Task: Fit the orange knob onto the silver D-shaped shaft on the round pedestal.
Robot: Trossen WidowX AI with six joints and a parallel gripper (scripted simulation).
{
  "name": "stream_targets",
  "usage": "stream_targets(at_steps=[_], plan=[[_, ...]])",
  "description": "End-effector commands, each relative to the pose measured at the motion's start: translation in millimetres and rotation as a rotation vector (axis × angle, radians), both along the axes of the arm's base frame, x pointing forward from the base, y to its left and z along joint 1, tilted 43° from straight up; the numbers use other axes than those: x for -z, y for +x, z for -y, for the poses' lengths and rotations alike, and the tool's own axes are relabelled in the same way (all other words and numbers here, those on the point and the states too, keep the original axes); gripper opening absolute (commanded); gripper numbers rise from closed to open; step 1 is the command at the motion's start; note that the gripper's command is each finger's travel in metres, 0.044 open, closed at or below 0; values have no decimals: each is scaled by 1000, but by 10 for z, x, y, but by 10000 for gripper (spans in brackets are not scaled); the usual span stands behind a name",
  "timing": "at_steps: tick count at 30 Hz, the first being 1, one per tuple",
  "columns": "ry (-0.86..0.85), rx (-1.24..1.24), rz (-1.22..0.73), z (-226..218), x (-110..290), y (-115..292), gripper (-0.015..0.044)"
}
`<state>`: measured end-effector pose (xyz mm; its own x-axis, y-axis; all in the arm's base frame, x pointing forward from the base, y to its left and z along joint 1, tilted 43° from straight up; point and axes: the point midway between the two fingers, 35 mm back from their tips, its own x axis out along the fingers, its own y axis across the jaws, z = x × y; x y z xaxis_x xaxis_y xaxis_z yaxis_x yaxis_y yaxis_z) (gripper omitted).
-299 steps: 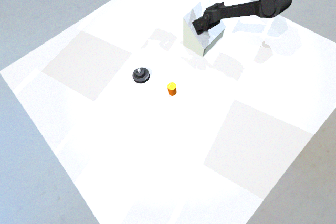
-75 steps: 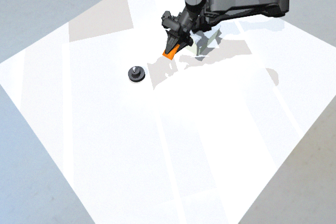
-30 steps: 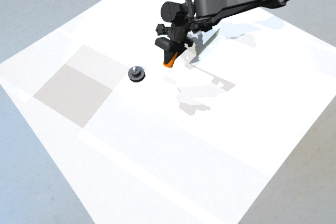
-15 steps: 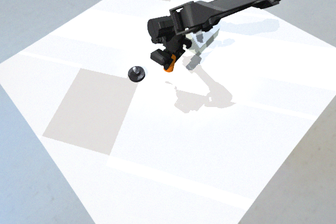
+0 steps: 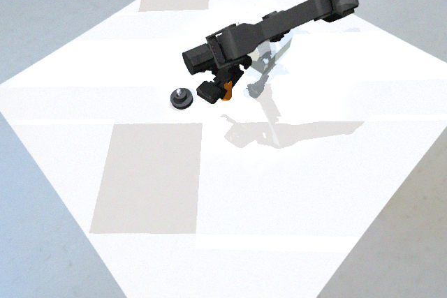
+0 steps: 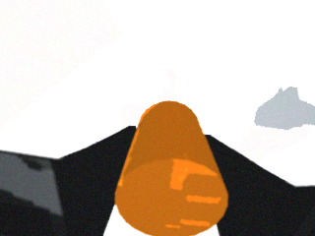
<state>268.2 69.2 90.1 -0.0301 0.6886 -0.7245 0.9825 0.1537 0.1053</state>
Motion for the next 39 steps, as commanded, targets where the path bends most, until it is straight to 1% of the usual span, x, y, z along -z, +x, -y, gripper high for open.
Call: stream_targets(at_steps=[1,28,35,39], plan=[[-12,-24,-10,-13,14,35,0],[-20,-63,-30,-885,967,90,0],[-18,-65,-31,-948,1004,85,0],[-23,-71,-30,-941,996,90,105]])
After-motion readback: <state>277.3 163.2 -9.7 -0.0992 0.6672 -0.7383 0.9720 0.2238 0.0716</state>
